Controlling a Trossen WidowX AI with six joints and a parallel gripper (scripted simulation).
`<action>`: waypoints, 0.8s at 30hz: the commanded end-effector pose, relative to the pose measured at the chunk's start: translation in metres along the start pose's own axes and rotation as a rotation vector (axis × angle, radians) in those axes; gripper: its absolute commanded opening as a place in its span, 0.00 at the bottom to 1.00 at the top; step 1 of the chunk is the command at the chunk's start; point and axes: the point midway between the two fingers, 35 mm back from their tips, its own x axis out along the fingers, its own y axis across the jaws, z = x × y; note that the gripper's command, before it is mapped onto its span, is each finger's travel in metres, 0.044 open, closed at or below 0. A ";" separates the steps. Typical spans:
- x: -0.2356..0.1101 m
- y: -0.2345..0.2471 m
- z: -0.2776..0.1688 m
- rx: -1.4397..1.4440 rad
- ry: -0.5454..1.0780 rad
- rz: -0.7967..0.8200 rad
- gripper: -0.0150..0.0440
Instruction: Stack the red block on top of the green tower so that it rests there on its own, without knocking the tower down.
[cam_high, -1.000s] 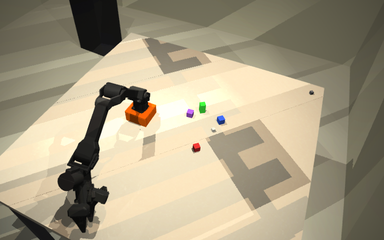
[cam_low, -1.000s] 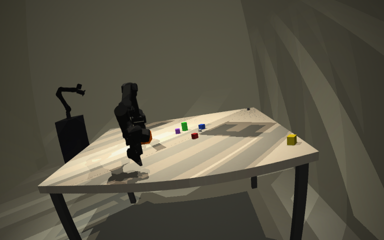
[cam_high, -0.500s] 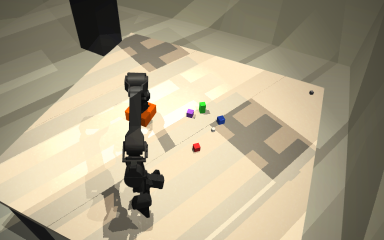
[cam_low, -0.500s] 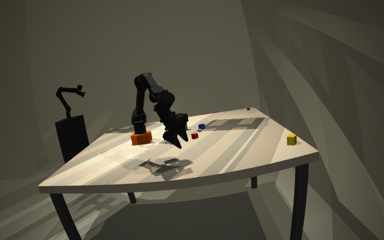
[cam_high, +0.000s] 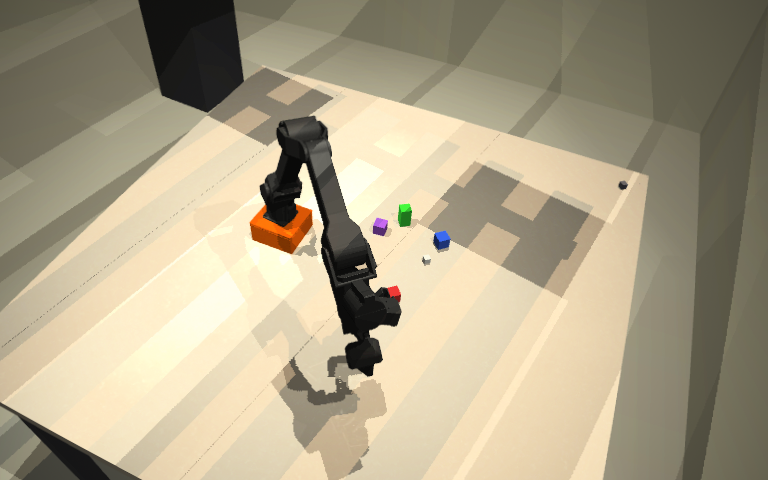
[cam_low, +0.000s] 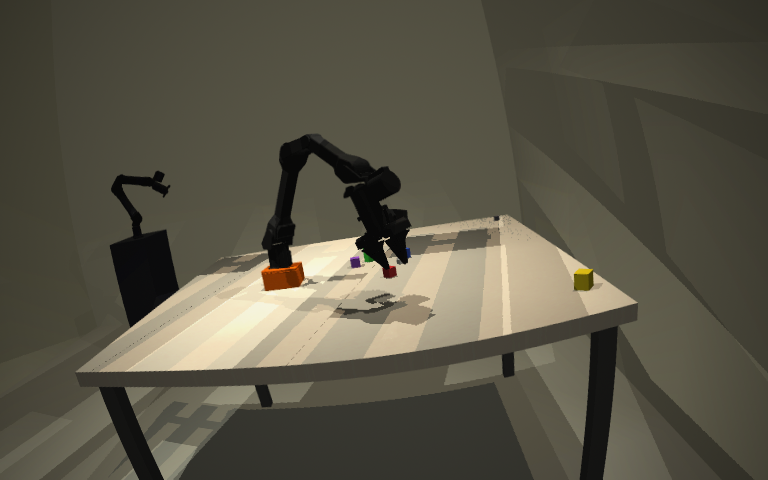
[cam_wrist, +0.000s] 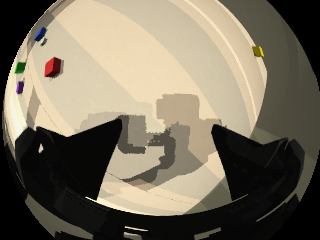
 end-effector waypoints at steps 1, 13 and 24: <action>-0.006 0.034 0.031 -0.015 0.019 0.068 1.00; -0.031 0.143 0.097 -0.123 0.102 0.259 1.00; -0.037 0.176 0.105 -0.160 0.139 0.303 1.00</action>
